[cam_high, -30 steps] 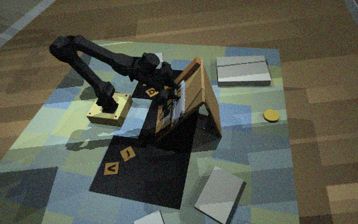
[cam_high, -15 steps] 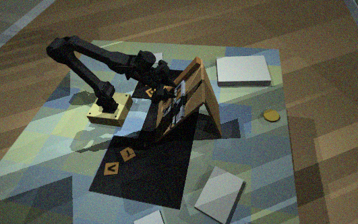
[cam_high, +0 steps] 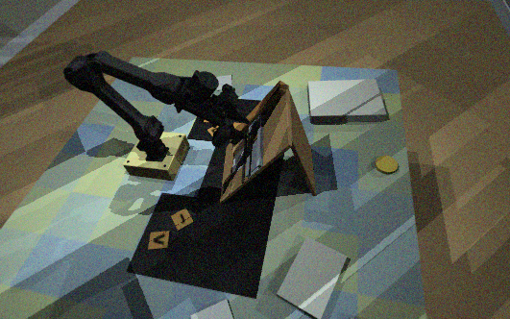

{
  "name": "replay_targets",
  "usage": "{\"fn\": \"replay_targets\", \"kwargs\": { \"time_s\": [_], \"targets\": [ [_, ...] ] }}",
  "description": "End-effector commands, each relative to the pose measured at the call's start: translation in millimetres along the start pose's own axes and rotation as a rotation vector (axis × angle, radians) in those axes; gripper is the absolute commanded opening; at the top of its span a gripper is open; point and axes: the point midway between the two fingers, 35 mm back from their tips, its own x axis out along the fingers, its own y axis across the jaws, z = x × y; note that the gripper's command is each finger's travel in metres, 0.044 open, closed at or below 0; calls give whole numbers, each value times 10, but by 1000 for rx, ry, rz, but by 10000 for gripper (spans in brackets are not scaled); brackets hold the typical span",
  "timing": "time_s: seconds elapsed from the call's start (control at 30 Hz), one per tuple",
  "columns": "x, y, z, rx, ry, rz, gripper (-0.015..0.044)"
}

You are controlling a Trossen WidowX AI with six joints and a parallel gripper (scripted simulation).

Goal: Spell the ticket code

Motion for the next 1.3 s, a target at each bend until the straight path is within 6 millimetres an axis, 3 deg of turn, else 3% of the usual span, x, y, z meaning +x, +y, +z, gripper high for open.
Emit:
{"fn": "replay_targets", "kwargs": {
  "time_s": [0.0,0.67,1.03,1.27],
  "targets": [
    [-33,5,2,-6,-1,5,295],
    [-157,23,9,-6,0,5,295],
    [-134,11,3,-1,1,2,6],
    [-134,11,3,-1,1,2,0]
  ]
}}
